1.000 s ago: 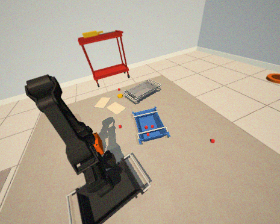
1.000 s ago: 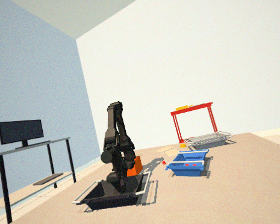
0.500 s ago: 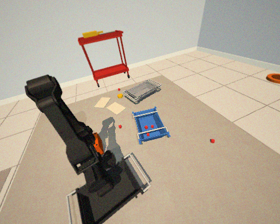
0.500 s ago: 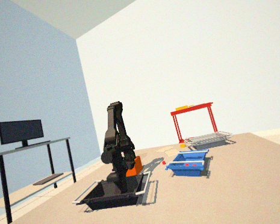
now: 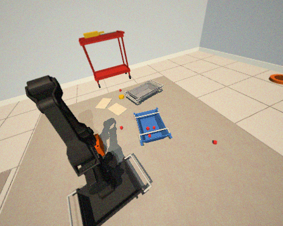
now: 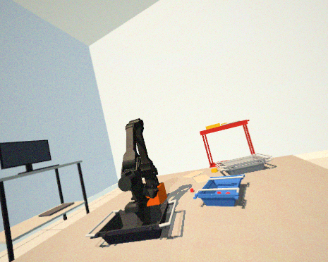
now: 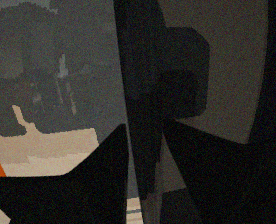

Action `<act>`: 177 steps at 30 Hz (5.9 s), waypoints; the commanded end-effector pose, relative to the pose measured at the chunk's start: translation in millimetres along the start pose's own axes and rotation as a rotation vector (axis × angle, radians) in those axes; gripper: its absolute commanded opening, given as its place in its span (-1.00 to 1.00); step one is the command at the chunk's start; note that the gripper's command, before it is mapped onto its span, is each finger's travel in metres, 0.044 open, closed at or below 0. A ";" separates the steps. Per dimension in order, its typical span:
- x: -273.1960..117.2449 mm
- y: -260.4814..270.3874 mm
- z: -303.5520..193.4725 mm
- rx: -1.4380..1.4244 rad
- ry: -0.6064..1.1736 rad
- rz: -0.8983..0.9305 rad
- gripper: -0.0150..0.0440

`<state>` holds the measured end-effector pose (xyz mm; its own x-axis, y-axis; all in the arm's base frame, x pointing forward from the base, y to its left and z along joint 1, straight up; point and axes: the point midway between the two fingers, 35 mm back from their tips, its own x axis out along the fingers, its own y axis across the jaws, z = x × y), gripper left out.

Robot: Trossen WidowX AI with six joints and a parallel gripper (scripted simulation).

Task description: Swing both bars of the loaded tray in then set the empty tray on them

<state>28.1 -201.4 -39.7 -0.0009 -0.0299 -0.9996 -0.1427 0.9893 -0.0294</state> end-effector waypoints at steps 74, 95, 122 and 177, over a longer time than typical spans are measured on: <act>-164.9 -114.9 -0.4 -0.003 -0.001 -0.004 -0.49; -178.1 -133.2 -0.5 -0.003 -0.001 -0.005 -0.49; -178.3 -129.2 52.9 -0.140 -0.006 -0.005 -0.49; -181.3 -28.8 242.9 -0.697 -0.027 -0.004 -0.49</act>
<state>264.4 -196.3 137.8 0.0110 -0.0141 -0.9998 -0.7303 0.6829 -0.0177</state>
